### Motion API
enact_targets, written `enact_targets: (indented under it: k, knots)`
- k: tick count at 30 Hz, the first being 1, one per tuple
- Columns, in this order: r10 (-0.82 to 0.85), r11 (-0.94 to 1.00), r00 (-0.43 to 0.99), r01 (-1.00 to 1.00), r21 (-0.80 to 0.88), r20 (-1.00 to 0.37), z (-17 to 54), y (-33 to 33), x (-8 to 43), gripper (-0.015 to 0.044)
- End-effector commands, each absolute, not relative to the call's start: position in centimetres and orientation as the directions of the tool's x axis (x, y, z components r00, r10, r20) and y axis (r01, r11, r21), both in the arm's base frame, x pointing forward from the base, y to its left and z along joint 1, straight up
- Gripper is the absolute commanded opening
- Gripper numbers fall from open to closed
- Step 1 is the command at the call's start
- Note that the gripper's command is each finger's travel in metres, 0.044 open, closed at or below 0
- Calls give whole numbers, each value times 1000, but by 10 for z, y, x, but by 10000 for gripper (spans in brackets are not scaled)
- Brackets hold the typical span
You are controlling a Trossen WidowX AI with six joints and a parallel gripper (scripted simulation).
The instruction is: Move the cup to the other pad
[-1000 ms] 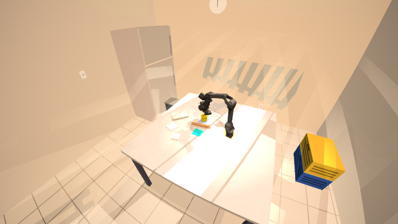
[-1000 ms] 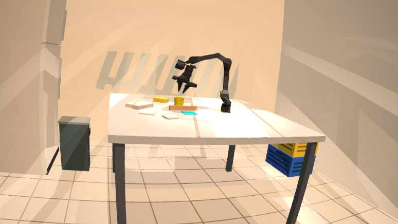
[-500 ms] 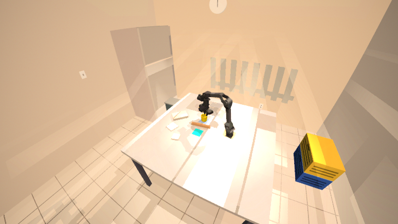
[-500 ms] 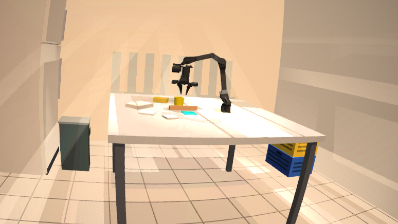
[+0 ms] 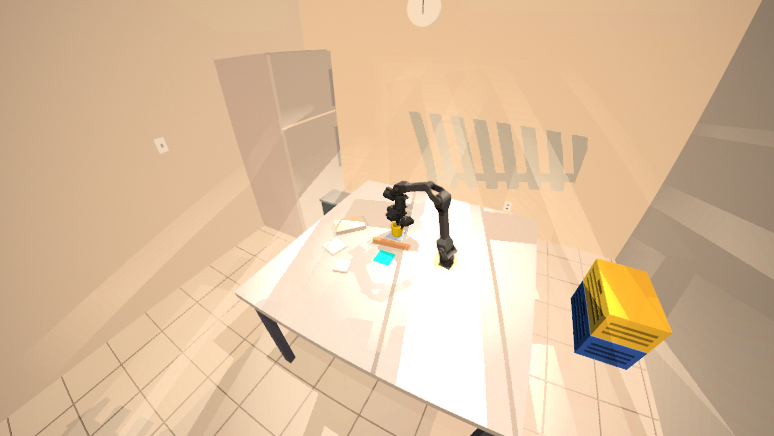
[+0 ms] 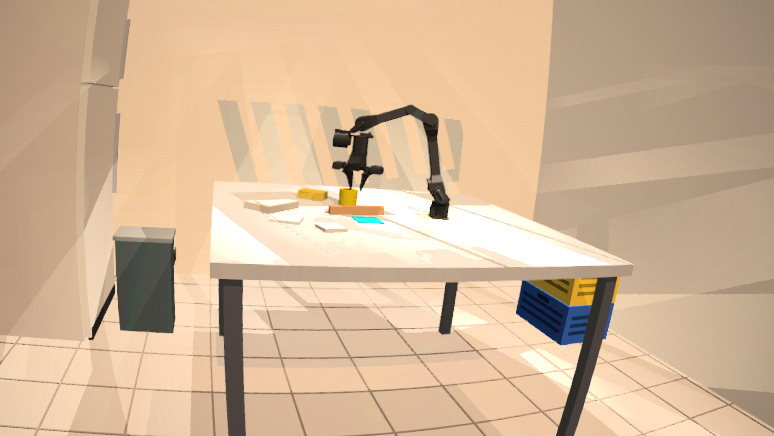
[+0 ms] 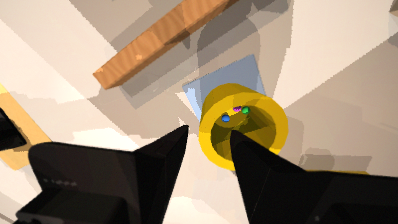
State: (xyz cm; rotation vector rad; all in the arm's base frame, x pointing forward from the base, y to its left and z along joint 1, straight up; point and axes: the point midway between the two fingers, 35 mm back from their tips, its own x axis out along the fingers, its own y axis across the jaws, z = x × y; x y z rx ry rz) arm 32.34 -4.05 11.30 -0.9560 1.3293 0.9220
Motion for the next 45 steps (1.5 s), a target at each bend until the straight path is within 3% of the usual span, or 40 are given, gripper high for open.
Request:
enact_targets:
  k: [1,25,45]
  knots:
    - [3,344,29,-939,-27,-1000,105,-40,322,167]
    - [3,344,29,-939,-26,-1000,75,-39,321,167]
    - [-1,348,31,-937,-30,-1000,77,-40,322,33]
